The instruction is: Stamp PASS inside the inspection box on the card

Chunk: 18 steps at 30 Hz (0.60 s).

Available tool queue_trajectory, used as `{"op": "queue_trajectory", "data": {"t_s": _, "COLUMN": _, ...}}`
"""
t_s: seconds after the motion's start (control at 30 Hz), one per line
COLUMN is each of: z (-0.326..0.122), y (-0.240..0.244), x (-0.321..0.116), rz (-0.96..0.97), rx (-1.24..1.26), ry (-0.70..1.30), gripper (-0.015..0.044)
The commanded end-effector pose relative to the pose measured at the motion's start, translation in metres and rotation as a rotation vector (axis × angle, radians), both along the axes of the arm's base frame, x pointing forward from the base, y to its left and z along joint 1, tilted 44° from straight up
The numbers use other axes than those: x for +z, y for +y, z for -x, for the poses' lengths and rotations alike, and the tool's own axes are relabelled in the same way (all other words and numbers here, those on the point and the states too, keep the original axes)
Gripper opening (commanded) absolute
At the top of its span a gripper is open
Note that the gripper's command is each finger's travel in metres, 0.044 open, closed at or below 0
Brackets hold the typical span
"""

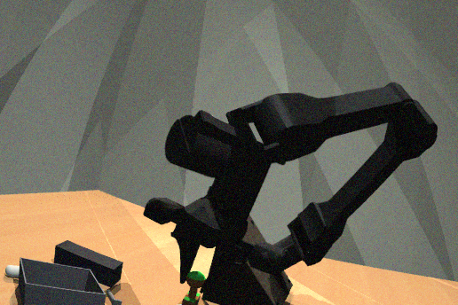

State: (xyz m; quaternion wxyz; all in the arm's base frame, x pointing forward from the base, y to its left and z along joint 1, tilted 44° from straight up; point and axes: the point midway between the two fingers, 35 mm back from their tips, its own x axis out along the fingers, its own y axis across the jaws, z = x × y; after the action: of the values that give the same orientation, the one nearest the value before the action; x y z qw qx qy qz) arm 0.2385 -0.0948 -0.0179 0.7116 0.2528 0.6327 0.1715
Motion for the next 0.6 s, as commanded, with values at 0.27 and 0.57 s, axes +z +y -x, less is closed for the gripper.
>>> {"op": "queue_trajectory", "data": {"t_s": 0.27, "z": 0.001, "y": -0.015, "x": 0.014, "rz": 0.007, "rx": 0.003, "ry": -0.001, "gripper": 0.0}}
{"op": "queue_trajectory", "data": {"t_s": 0.57, "z": 0.003, "y": -0.025, "x": 0.025, "rz": 0.007, "rx": 0.003, "ry": -0.001, "gripper": 0.0}}
